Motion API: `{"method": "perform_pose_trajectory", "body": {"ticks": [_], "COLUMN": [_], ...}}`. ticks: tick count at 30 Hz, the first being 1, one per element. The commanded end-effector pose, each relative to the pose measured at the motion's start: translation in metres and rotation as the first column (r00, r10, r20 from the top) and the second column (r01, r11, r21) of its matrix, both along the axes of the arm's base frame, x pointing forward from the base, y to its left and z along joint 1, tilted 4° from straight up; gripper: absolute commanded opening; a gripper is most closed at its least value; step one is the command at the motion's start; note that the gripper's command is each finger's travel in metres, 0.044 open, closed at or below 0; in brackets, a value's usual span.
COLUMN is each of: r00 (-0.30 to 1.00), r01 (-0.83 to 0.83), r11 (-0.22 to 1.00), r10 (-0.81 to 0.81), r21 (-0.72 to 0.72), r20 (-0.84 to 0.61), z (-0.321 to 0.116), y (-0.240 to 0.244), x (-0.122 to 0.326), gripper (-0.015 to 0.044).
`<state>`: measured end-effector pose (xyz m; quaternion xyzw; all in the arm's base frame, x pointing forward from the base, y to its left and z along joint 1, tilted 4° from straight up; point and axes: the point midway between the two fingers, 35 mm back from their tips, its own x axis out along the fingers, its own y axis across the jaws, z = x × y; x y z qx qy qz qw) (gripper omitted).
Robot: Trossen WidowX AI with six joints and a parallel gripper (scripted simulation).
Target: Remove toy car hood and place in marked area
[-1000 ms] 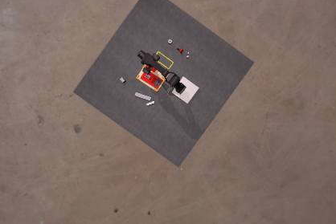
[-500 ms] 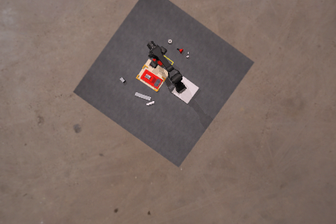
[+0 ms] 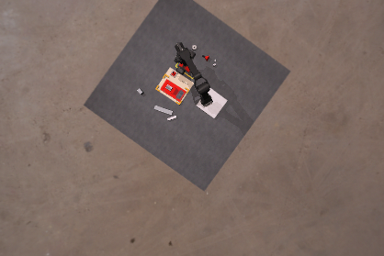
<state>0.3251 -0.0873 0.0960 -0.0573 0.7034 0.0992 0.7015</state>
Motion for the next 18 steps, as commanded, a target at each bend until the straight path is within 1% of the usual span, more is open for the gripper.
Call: {"method": "perform_pose_trajectory", "body": {"ticks": [1, 18], "r00": [1.000, 1.000], "r01": [-0.005, -0.005], "r11": [1.000, 1.000], "r10": [0.005, 0.005], "r21": [-0.003, -0.003], "r20": [0.001, 0.001], "z": [-0.003, -0.020], "y": [-0.002, -0.002], "x": [0.000, 0.001], "gripper": [0.0000, 0.0000]}}
